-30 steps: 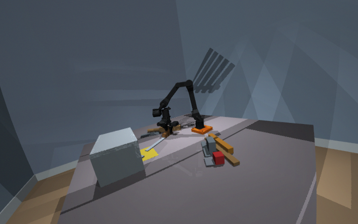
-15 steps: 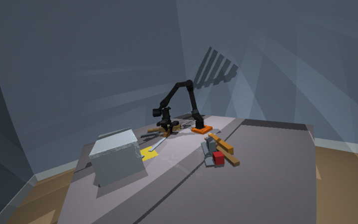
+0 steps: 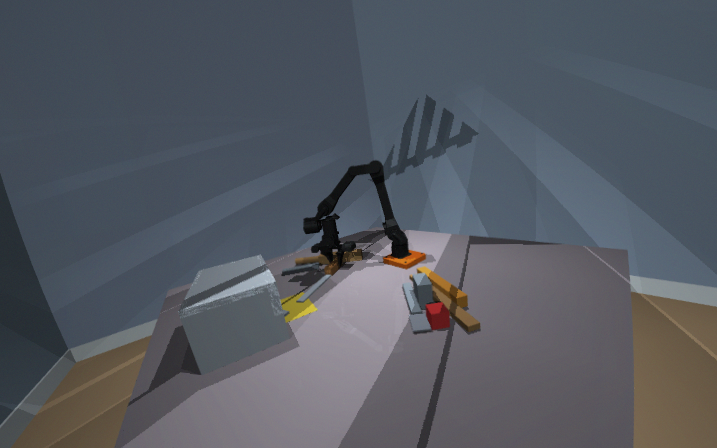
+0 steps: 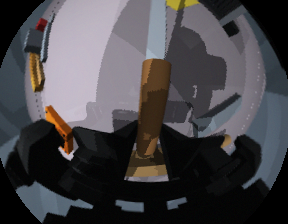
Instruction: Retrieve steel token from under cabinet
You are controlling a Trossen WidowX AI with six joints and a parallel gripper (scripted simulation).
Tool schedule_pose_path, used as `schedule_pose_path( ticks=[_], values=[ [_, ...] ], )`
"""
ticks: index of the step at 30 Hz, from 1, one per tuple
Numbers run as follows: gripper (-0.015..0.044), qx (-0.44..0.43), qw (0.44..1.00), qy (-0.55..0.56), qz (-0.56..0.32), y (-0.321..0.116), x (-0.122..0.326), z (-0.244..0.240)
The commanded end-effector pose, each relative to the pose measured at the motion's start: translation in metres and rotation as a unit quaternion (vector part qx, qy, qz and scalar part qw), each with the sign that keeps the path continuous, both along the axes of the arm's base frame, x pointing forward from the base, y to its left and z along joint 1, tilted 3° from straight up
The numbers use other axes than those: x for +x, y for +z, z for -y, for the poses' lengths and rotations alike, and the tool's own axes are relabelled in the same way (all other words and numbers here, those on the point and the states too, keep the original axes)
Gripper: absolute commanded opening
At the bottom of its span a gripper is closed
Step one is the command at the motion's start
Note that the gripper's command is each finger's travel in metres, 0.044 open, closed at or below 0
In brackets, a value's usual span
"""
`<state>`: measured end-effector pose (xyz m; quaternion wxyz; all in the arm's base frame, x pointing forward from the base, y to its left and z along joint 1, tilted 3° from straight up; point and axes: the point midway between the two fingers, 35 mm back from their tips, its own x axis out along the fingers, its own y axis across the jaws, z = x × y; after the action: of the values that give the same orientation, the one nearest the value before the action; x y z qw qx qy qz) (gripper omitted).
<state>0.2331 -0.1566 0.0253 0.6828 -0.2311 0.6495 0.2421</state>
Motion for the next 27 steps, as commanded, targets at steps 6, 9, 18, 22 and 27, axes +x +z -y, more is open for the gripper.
schedule_pose_path(
  ticks=[6, 9, 18, 22, 27],
  values=[
    [0.0000, -0.002, 1.000, 0.002, 0.003, 0.002, 0.005, 0.012],
    [0.0000, -0.003, 1.000, 0.002, 0.003, 0.002, 0.006, 0.015],
    [0.0000, -0.003, 1.000, 0.003, 0.003, 0.002, 0.010, 0.024],
    [0.0000, -0.003, 1.000, 0.004, 0.003, 0.002, 0.012, 0.027],
    [0.0000, -0.003, 1.000, 0.004, 0.003, 0.002, 0.013, 0.032]
  ],
)
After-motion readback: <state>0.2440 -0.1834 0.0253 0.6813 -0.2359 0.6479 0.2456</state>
